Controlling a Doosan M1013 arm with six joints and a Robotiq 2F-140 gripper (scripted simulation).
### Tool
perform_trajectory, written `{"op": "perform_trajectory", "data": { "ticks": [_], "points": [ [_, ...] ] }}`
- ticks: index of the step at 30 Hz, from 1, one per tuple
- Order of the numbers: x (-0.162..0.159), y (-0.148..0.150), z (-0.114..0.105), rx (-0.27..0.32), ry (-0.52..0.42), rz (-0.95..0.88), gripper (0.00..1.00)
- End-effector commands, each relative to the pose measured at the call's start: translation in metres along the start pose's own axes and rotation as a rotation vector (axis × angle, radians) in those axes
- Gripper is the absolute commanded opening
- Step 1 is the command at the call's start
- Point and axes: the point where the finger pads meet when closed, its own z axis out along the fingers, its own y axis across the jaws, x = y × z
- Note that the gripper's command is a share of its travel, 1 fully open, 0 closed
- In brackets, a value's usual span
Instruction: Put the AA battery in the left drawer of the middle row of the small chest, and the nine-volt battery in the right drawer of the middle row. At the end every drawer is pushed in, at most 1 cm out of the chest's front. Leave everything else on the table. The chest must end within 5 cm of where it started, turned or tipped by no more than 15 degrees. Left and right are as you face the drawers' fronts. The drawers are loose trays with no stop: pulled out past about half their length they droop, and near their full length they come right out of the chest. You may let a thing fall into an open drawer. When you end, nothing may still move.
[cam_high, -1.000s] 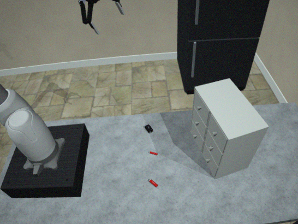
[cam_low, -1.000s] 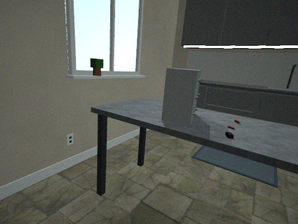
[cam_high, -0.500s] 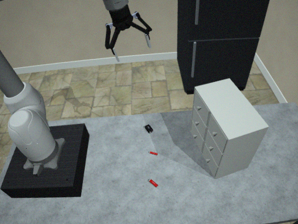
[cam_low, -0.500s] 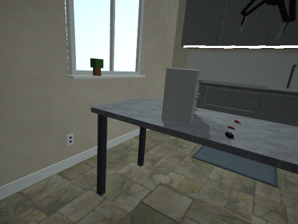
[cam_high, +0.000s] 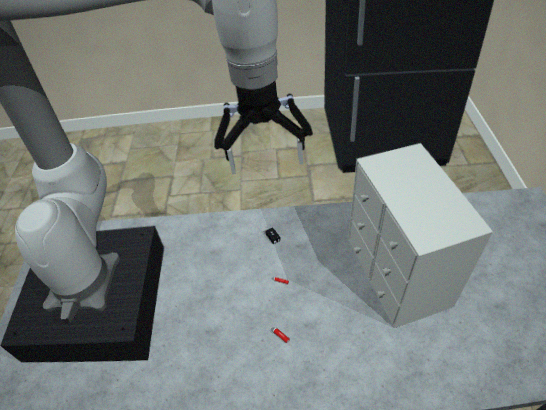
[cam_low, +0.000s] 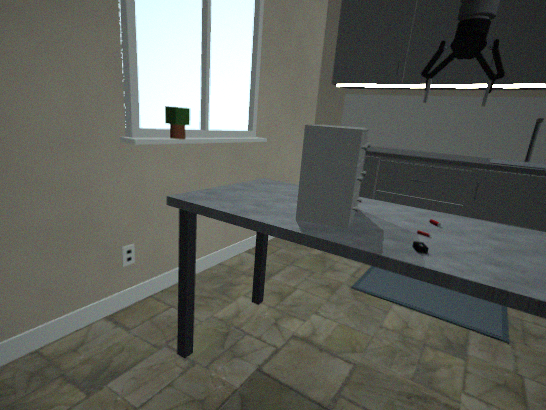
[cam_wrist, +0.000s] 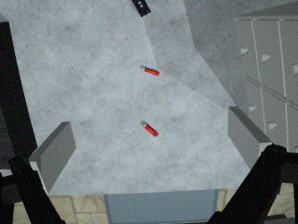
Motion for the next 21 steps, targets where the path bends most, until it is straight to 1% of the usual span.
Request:
{"op": "perform_trajectory", "data": {
  "ticks": [1, 3, 6, 18, 21],
  "points": [
    [-0.022, 0.002, 0.010, 0.017, 0.010, 0.032, 1.00],
    [-0.033, 0.002, 0.015, 0.025, 0.015, 0.050, 1.00],
    [-0.039, 0.001, 0.018, 0.030, 0.018, 0.061, 1.00],
    [-0.039, 0.001, 0.019, 0.031, 0.018, 0.068, 1.00],
    [-0.039, 0.002, 0.026, 0.031, 0.017, 0.147, 1.00]
  ]
}}
